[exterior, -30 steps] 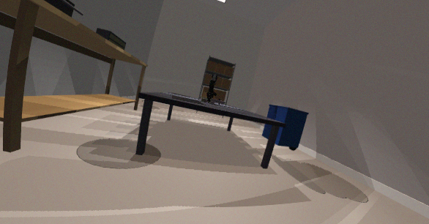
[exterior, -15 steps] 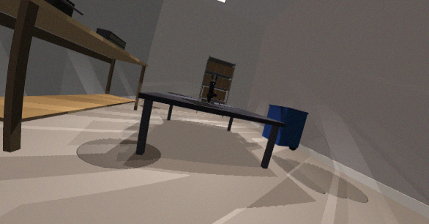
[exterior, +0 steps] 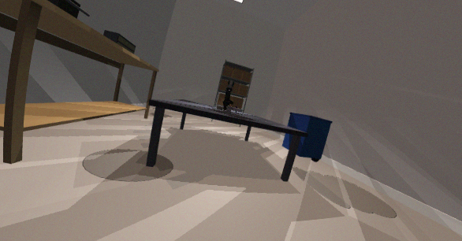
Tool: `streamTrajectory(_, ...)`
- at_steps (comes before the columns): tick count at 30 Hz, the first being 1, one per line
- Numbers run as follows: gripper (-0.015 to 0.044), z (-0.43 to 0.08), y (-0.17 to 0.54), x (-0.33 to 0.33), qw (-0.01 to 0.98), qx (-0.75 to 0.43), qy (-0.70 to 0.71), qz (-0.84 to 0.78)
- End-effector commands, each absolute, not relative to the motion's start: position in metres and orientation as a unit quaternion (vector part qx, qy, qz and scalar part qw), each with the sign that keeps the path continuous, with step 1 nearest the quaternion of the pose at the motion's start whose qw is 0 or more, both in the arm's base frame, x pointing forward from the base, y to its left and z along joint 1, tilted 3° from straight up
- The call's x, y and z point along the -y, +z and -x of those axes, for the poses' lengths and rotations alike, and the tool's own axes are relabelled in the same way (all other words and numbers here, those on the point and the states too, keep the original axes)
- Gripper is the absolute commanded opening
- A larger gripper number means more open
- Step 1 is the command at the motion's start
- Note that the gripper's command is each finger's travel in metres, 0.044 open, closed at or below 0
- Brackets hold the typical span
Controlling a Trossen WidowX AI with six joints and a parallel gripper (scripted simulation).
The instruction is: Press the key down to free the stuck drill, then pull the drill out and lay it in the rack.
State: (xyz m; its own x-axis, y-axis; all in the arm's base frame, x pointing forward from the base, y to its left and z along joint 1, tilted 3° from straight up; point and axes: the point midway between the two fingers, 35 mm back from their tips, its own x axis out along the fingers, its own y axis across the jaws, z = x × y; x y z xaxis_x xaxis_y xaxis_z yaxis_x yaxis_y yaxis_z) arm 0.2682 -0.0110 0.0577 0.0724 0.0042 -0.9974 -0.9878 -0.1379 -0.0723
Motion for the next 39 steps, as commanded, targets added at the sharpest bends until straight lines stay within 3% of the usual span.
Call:
streamTrajectory(1, 0.0, -0.268, 0.058, 0.011, 0.482, -0.446, 0.514, 0.552)
streamTrajectory(39, 0.0, -0.275, 0.061, 0.055, 0.482, -0.448, 0.514, 0.55)
